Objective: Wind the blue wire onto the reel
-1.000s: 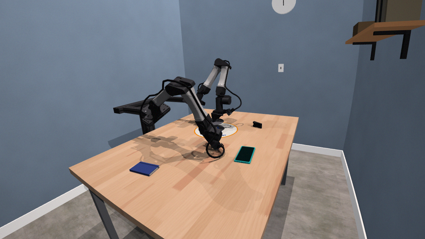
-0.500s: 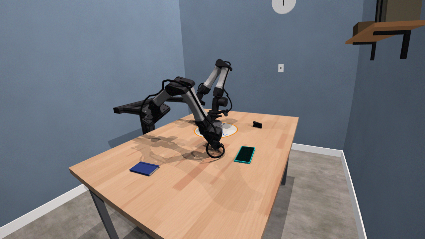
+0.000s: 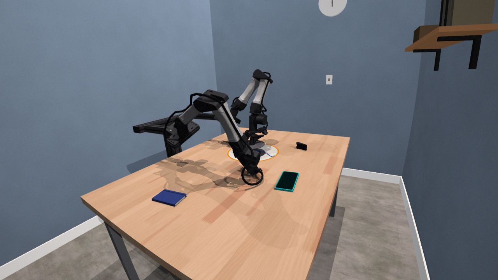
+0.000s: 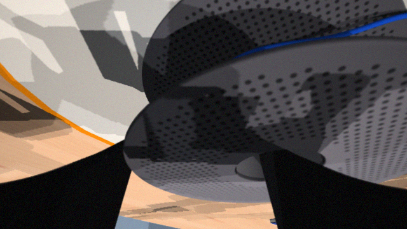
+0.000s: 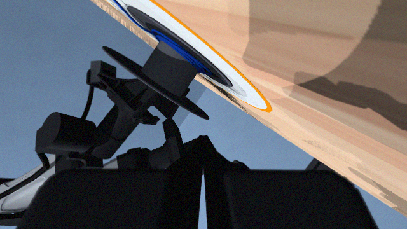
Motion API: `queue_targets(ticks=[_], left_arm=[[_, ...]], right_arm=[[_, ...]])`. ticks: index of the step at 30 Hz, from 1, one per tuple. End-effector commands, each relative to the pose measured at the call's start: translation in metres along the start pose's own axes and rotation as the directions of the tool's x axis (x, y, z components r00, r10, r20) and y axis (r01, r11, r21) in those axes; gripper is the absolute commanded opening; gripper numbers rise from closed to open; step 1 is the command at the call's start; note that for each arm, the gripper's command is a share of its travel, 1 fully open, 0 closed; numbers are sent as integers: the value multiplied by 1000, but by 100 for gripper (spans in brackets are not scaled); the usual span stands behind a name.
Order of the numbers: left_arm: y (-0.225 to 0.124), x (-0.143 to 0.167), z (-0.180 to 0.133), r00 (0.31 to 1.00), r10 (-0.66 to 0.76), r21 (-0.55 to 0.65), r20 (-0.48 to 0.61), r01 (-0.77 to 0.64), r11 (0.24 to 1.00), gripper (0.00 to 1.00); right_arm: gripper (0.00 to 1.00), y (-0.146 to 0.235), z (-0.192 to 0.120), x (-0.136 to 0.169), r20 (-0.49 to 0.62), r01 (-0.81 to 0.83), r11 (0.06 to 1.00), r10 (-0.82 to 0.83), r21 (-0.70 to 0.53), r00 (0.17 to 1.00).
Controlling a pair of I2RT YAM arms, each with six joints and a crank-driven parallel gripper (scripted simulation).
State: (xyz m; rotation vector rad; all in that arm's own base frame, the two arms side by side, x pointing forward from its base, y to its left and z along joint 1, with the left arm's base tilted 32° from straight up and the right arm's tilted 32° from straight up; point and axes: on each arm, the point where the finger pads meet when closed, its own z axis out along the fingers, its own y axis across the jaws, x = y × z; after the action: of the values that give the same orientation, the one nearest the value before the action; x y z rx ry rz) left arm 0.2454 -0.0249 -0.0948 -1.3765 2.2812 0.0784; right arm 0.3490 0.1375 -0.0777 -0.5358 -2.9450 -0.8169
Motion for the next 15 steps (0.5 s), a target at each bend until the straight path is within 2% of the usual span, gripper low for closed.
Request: queue_targets(ticks=[1, 3, 5, 10, 12, 15], left_arm=[[-20, -12, 2, 993, -76, 2, 92, 76, 997, 97], [-18, -11, -12, 993, -76, 2, 92, 76, 997, 97], [-18, -11, -12, 993, -76, 2, 92, 76, 997, 97], [-8, -5, -51, 993, -76, 2, 92, 76, 997, 97], [-2, -3, -55, 993, -76, 2, 92, 76, 997, 97], [-2, -3, -55, 993, -76, 2, 92, 76, 997, 97]], right_arm=[[0, -48, 16, -35, 94, -165, 981, 156, 103, 983], [0, -48, 16, -35, 94, -165, 981, 156, 103, 983], [0, -48, 16, -35, 94, -165, 981, 156, 103, 983], [0, -48, 16, -35, 94, -165, 981, 156, 103, 983], [0, -48, 16, -35, 94, -165, 981, 156, 103, 983], [5, -48, 16, -35, 94, -165, 981, 156, 103, 983]])
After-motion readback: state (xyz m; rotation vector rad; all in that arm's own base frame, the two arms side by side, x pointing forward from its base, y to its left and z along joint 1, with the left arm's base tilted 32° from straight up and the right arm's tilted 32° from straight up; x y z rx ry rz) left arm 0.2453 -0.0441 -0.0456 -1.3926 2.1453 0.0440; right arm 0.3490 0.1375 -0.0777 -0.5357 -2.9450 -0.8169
